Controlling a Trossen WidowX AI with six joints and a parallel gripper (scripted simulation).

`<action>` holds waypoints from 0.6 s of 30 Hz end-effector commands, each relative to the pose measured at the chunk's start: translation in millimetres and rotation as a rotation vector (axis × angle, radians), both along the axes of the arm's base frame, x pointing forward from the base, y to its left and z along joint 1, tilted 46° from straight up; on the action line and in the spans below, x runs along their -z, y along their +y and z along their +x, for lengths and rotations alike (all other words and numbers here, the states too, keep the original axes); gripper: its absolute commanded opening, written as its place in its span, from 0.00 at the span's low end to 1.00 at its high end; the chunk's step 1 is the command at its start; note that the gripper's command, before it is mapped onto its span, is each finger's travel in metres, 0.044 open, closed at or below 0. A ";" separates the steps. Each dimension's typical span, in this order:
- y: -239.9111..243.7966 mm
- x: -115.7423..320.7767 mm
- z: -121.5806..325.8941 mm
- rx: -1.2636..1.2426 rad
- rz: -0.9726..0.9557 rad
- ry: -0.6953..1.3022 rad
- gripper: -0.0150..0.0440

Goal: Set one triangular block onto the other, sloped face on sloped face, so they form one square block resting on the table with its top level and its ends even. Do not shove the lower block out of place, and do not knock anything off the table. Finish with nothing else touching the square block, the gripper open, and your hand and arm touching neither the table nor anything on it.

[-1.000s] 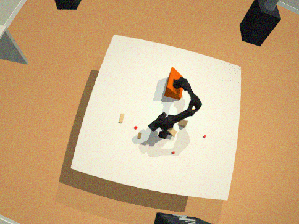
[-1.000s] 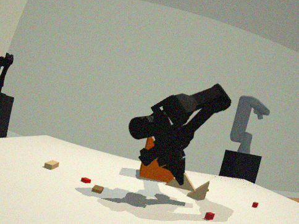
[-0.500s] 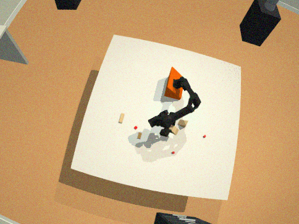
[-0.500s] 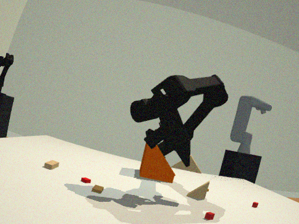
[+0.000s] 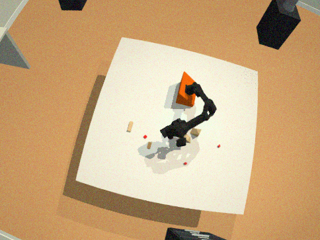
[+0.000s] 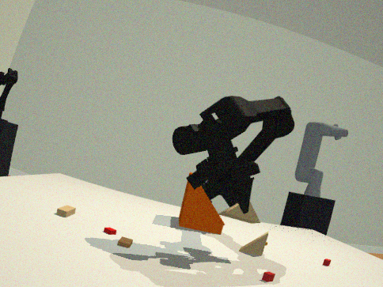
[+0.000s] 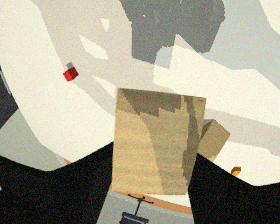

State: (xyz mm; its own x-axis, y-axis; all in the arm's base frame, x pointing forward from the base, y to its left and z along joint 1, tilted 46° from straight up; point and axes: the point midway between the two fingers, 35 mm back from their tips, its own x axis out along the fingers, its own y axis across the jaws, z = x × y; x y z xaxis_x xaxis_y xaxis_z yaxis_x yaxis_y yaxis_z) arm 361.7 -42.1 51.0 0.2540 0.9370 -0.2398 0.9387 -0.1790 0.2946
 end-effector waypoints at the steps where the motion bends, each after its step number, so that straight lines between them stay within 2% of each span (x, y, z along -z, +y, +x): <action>1: 1.0 -0.4 -0.5 -0.040 -0.047 -0.112 0.25; 18: 3.3 -2.6 -1.3 -0.239 -0.248 -0.629 0.25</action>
